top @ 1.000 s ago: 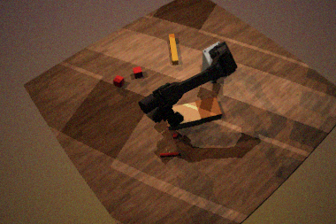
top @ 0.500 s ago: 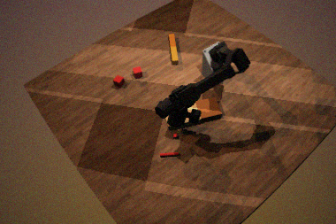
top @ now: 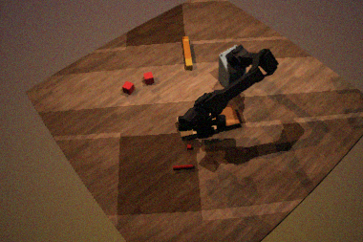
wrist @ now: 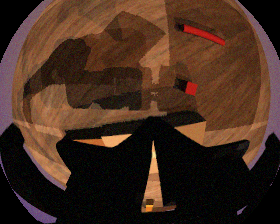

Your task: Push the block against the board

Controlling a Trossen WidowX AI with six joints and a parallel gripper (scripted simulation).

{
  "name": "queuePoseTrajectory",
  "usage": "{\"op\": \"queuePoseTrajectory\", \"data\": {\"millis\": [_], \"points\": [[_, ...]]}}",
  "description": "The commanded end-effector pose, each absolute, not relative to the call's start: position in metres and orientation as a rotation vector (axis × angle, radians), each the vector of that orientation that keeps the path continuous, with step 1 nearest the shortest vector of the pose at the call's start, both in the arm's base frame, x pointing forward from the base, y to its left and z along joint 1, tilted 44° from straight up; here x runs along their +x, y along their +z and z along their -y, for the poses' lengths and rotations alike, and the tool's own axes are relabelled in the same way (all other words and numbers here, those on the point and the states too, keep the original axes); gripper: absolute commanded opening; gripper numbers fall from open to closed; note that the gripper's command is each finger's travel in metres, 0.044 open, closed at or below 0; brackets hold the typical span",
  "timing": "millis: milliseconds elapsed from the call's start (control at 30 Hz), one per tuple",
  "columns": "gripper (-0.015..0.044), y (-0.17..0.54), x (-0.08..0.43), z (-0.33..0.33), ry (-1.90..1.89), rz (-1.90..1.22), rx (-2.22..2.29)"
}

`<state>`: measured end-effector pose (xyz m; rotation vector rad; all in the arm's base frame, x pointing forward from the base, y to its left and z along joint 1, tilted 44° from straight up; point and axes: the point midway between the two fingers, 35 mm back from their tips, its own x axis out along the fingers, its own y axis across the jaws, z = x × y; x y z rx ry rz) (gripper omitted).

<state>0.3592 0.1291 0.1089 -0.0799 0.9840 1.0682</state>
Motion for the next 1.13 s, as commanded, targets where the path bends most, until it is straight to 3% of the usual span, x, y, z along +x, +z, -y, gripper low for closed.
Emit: {"op": "queuePoseTrajectory", "data": {"millis": [0,1100], "points": [[0.0,0.08,0.359,-0.157,1.079,-0.995,-0.083],[0.0,0.065,0.353,-0.159,1.08,-0.995,-0.082]]}}
